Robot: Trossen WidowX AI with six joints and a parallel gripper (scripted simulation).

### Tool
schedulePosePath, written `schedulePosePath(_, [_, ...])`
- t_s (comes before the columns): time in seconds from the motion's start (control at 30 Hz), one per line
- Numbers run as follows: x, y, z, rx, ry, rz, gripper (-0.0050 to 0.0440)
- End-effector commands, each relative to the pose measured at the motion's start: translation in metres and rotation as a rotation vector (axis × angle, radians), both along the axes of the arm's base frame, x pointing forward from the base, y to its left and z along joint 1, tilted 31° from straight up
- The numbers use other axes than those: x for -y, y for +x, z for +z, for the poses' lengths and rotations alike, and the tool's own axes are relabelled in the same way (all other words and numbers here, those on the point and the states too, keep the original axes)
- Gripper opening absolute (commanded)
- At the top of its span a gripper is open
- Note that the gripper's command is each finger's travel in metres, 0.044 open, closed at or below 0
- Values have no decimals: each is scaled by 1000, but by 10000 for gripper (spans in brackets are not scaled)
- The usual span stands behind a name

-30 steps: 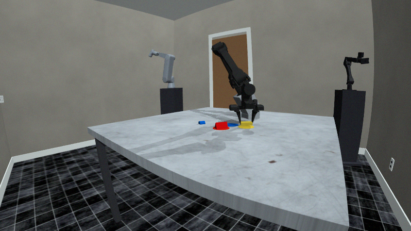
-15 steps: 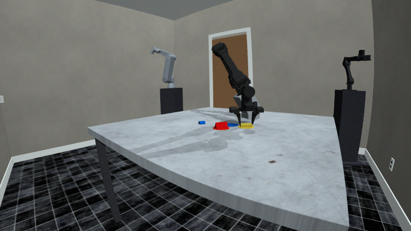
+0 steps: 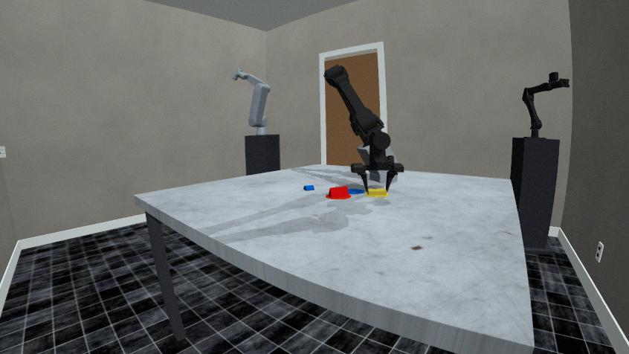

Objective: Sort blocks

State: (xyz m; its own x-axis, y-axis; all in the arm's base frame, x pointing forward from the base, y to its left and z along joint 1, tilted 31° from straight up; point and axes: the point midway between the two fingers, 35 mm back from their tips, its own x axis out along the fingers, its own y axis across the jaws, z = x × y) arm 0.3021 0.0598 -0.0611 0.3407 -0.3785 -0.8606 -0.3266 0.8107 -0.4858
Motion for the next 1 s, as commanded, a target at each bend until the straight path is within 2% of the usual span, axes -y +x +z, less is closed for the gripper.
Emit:
schedulePosePath(0.0, [-3,4,6,21,10,0,360])
schedulePosePath(0.2, [-3,4,6,21,10,0,360])
schedulePosePath(0.33, [-18,2,32,38,19,-1,360])
schedulePosePath(0.4, [-18,2,32,38,19,-1,360])
schedulePosePath(0.5, [-41,-6,72,74,47,-2,360])
schedulePosePath(0.73, [-46,-34,106,34,21,-2,360])
schedulePosePath(0.97, [-47,-36,108,31,22,-1,360])
